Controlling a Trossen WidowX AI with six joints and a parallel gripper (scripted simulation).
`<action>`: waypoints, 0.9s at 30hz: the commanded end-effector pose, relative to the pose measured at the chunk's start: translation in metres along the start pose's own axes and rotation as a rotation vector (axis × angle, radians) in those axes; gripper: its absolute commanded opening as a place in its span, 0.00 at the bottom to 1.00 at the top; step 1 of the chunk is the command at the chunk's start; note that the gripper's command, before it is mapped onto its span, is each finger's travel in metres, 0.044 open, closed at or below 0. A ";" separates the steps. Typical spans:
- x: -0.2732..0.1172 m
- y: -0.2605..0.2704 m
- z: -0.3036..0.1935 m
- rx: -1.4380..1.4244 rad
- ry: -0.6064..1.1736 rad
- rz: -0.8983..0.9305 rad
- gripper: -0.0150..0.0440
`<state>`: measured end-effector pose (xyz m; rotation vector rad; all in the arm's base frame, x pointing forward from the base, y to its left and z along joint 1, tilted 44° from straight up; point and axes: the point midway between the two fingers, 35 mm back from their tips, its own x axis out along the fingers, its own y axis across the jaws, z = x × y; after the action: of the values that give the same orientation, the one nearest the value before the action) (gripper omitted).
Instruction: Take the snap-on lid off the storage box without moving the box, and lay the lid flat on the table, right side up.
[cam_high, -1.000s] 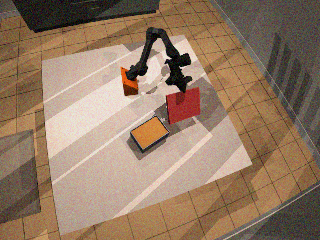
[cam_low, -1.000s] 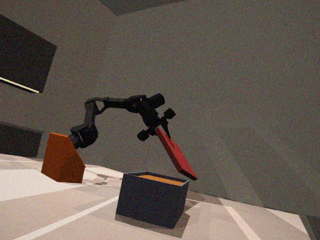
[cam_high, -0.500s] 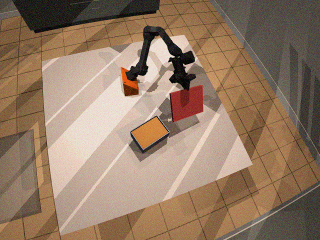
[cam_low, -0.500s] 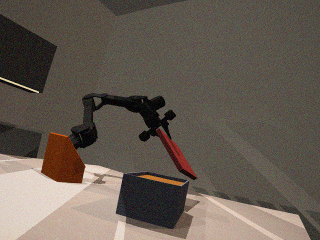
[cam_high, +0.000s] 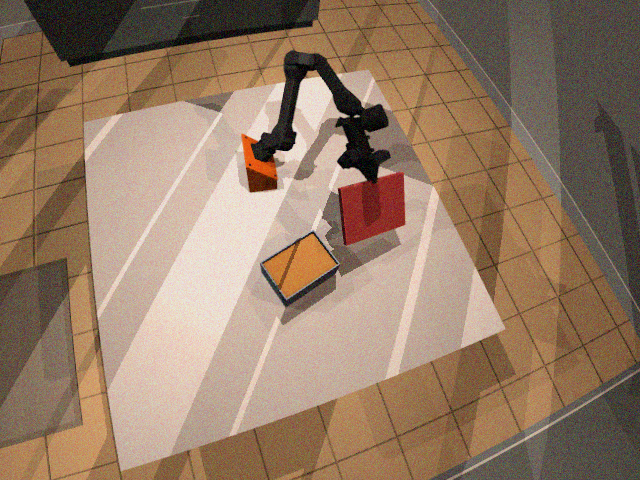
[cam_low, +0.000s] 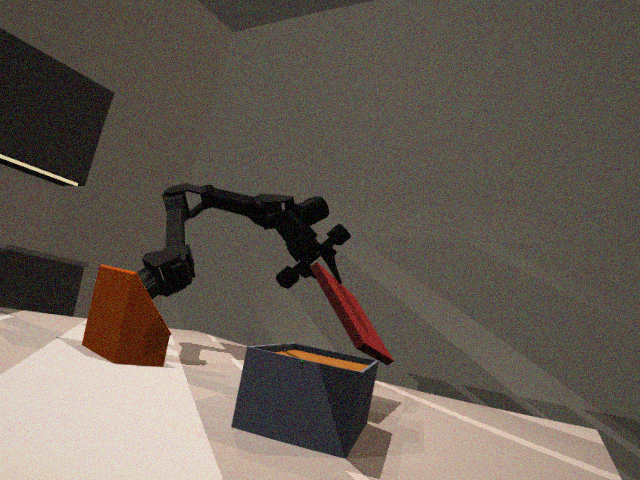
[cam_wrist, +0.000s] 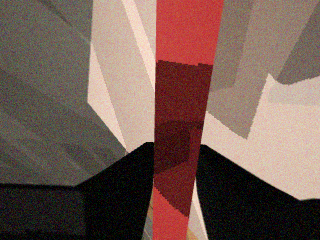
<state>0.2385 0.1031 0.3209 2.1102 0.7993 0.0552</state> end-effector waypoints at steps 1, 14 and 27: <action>0.002 -0.001 0.000 0.002 -0.002 0.011 0.25; 0.008 -0.009 0.000 0.002 -0.002 0.011 0.25; 0.015 -0.017 0.000 0.003 -0.001 0.012 0.25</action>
<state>0.2407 0.1180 0.3057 2.1109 0.7977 0.0599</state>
